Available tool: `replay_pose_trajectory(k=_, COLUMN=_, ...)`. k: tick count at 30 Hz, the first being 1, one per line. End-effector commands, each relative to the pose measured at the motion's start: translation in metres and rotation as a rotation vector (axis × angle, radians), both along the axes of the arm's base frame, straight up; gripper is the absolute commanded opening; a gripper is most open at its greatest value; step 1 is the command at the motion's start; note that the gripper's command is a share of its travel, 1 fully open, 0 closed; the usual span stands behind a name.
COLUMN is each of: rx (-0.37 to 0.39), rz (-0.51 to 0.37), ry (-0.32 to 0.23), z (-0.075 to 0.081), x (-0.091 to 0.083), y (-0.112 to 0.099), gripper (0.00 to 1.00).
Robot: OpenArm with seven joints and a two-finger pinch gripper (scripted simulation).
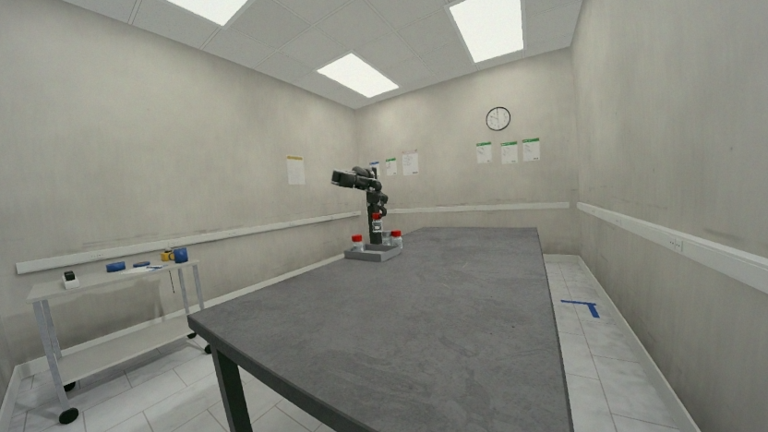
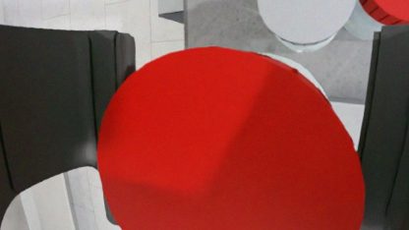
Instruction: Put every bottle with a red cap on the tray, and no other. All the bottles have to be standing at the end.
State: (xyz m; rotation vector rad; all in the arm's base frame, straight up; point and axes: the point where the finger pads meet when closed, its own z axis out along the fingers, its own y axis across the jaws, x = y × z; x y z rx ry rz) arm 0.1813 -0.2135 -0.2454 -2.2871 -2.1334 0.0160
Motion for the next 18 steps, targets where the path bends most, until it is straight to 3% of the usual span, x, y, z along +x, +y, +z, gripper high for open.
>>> replay_pose_trajectory(k=1, rx=0.002, rz=0.004, ry=-0.010, z=0.001, x=0.000, y=0.000, gripper=0.00)
replay_pose_trajectory(k=18, rx=0.002, rz=0.000, ry=-0.014, z=-0.016, x=-0.028, y=-0.019, gripper=0.00)
